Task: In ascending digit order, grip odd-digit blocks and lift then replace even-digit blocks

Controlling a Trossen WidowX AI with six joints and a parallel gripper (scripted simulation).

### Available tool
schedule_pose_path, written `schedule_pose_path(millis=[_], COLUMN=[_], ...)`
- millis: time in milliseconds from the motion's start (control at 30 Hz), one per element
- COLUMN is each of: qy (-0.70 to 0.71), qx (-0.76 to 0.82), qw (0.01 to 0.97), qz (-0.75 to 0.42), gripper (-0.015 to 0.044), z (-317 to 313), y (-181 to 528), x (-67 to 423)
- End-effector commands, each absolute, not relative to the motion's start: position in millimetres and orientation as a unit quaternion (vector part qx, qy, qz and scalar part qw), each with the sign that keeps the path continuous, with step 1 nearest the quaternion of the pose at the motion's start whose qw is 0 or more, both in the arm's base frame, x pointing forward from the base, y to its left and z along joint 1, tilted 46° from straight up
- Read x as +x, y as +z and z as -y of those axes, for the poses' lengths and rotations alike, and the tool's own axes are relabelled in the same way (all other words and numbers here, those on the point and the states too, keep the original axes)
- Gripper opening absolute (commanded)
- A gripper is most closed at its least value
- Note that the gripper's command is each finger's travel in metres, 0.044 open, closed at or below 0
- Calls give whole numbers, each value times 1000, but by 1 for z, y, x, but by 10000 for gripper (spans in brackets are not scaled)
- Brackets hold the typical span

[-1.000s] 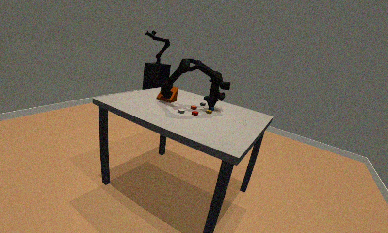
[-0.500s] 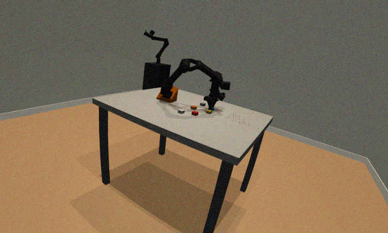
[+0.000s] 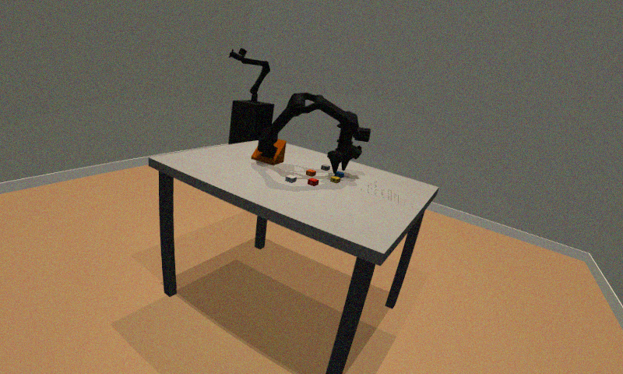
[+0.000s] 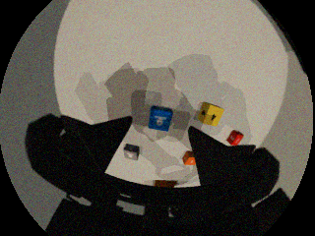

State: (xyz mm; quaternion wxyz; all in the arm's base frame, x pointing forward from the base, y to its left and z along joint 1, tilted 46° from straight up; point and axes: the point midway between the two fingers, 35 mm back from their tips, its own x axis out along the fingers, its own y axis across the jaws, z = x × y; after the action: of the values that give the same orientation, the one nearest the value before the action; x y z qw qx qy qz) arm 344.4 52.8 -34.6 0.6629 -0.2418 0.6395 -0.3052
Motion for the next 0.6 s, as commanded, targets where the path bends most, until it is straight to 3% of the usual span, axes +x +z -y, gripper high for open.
schedule_pose_path(millis=[0, 133, 400, 567], qy=[-302, -300, -296, -299], qx=[-238, -237, -234, -236], qw=[669, 670, 669, 669], qz=[-636, -637, -640, -639], gripper=[400, 400, 400, 400], z=[-69, -80, -196, -207], y=[-21, -23, -42, -44], x=[346, 342, 272, 260])
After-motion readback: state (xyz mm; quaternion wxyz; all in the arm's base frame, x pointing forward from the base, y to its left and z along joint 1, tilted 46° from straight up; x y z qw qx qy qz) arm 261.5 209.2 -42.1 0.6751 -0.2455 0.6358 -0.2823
